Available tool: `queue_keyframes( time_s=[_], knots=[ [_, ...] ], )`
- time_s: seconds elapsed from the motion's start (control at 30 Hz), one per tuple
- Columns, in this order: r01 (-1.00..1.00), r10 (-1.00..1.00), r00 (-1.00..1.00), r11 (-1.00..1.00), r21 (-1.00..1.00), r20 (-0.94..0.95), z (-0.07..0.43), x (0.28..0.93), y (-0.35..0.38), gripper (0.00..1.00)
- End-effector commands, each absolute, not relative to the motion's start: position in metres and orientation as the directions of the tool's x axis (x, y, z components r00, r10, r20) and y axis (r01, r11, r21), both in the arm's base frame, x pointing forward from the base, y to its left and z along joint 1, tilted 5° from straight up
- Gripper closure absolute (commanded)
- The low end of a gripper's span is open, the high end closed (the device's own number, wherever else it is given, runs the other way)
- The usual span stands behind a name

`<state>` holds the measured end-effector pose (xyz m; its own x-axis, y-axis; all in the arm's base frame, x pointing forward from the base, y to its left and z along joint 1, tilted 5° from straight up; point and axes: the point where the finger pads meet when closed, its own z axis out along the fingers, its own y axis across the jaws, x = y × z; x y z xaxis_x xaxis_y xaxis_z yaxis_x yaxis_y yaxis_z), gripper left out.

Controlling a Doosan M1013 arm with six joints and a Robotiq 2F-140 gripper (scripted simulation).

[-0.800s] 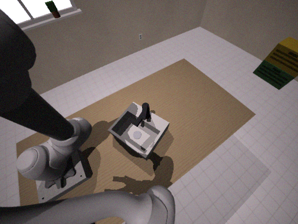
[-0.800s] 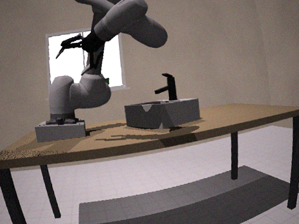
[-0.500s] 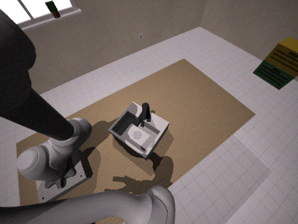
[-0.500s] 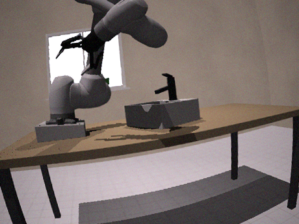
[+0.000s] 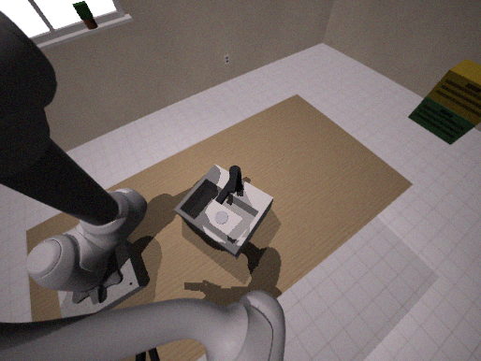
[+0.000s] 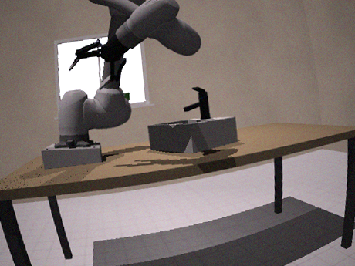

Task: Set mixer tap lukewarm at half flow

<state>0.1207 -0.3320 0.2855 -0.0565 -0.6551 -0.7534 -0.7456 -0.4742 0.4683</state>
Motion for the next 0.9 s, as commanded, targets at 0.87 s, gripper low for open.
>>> queue_keyframes(
  time_s=[0.87],
  knots=[
    [0.176, 0.198, 0.931, -0.98, -0.096, -0.306, 0.286, 0.458, -0.211, 0.0]
  ],
)
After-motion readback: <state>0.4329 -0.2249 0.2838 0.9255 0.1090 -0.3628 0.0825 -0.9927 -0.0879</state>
